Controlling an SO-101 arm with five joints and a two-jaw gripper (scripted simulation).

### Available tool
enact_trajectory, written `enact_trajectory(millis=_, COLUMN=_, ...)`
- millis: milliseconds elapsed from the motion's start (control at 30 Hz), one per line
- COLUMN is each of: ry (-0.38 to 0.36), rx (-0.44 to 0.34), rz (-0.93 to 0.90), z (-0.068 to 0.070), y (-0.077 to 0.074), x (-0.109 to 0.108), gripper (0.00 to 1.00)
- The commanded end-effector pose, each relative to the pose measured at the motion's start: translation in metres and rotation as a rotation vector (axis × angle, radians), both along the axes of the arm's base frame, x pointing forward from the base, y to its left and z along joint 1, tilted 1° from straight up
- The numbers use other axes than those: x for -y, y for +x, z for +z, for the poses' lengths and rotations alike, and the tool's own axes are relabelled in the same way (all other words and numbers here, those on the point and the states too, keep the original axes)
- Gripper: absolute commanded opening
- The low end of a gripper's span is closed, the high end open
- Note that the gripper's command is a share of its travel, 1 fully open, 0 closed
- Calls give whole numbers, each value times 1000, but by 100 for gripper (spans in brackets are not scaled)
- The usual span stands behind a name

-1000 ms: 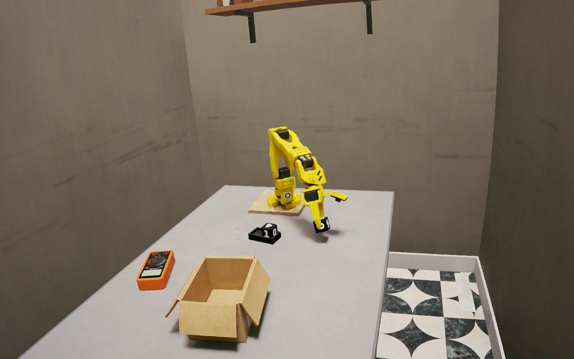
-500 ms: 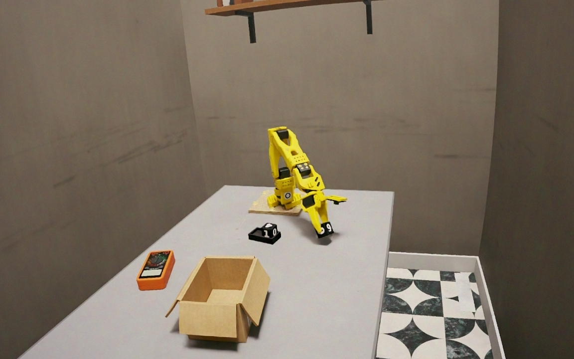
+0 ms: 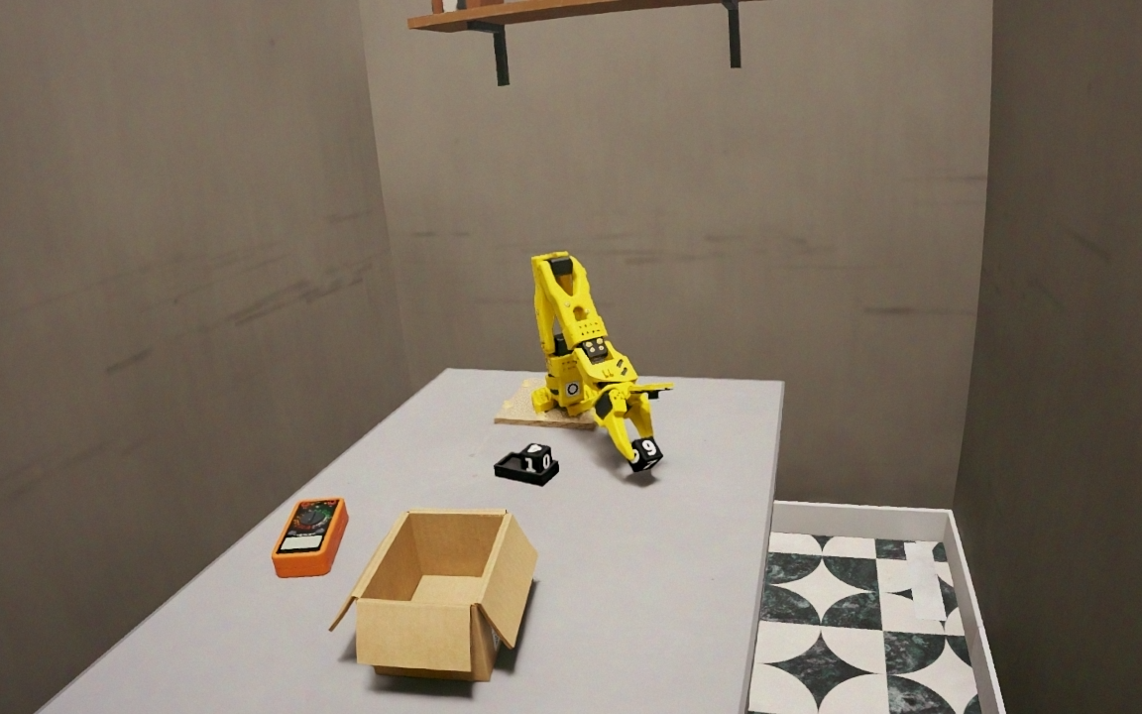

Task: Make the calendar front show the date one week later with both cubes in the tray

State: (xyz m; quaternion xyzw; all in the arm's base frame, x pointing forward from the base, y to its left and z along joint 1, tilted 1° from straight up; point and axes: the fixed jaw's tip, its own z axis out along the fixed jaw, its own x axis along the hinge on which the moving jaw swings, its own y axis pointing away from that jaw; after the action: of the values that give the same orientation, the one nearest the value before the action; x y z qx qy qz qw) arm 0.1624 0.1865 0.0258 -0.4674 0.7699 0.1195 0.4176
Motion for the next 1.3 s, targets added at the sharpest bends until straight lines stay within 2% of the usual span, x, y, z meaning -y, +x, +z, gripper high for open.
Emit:
enact_trajectory(millis=0, ry=134, rx=30, rz=-37, z=8, y=-2, x=-2, gripper=0)
enact_trajectory(millis=300, ry=293, rx=29, rz=-96, z=18, y=-7, x=3, gripper=0)
enact_trajectory(millis=533, ry=341, rx=27, rz=-111, z=21, y=-9, x=4, gripper=0)
enact_trajectory(millis=1267, ry=374, rx=9, rz=-130, z=22, y=-12, x=8, gripper=0)
